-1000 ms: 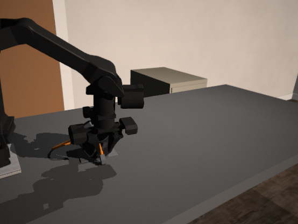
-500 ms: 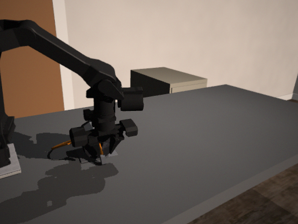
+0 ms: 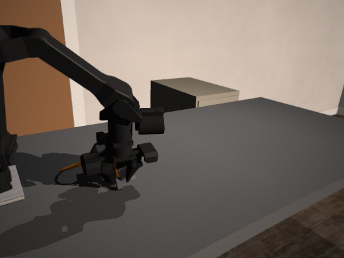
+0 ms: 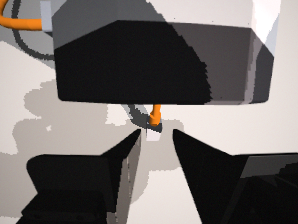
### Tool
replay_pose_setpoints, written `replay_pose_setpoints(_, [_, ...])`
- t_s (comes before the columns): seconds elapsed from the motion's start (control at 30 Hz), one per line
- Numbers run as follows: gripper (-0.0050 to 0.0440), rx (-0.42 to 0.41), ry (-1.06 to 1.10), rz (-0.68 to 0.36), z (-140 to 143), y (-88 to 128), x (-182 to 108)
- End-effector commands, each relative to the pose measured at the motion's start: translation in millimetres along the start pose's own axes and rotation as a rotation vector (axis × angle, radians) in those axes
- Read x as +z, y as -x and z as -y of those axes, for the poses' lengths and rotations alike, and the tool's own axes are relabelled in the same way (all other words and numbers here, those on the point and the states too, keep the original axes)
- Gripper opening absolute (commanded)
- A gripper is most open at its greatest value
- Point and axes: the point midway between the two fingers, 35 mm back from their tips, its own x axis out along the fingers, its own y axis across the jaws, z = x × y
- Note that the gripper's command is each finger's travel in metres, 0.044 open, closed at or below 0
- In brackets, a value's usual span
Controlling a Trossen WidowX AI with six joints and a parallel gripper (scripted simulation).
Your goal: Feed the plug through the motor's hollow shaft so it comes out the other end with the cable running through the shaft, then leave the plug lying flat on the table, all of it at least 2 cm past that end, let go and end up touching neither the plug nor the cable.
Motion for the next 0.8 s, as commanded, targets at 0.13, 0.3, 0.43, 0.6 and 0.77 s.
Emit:
replay_pose_setpoints(0.13, [0.016, 0.017, 0.0, 0.003, -3.2, -9.1, 1.9])
replay_pose_setpoints(0.3, [0.016, 0.017, 0.0, 0.003, -3.2, -9.1, 1.9])
replay_pose_setpoints(0.43, [0.0116, 0.01, 0.001, 0.002, -2.0, -6.6, 1.4])
replay_pose_setpoints(0.6, [0.0083, 0.01, 0.001, 0.002, -2.0, -6.6, 1.4])
replay_pose_setpoints(0.77, [0.0049, 0.01, 0.001, 0.002, -2.0, -6.6, 1.4])
